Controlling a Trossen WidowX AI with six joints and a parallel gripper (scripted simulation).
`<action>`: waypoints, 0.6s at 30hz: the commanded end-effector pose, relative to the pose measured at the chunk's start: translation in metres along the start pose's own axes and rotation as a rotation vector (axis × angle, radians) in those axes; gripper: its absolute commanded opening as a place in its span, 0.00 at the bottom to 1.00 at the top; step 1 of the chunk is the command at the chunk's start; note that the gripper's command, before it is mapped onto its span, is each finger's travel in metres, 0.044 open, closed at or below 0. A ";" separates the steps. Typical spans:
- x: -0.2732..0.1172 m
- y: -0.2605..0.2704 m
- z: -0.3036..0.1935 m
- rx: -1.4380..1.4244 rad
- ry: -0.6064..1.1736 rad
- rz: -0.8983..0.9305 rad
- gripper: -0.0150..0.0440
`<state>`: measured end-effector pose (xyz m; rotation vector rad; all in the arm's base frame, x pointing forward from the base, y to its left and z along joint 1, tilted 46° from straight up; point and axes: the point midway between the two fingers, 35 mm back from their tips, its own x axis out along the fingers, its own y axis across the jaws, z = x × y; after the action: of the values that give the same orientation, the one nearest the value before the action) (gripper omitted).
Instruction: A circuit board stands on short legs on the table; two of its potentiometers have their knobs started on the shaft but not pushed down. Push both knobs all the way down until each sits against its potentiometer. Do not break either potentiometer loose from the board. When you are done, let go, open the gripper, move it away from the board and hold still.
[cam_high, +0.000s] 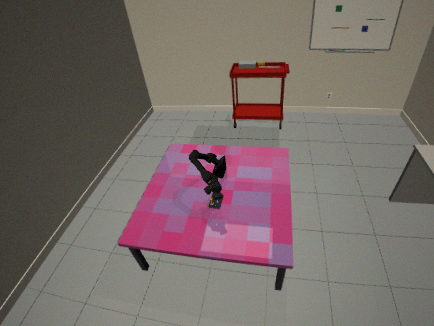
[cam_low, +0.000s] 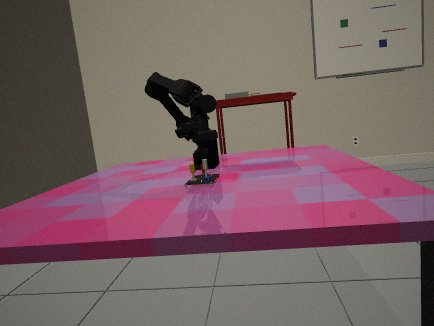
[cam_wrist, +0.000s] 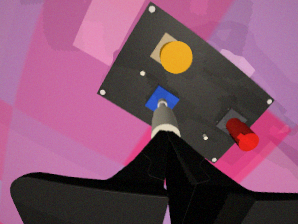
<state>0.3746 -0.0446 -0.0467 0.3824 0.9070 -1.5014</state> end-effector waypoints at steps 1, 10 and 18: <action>0.004 -0.001 -0.001 -0.009 -0.003 -0.006 0.25; 0.004 -0.001 -0.001 -0.009 -0.003 -0.006 0.25; 0.002 -0.001 -0.001 -0.009 -0.003 -0.006 0.25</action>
<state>0.3740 -0.0450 -0.0475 0.3782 0.9093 -1.5006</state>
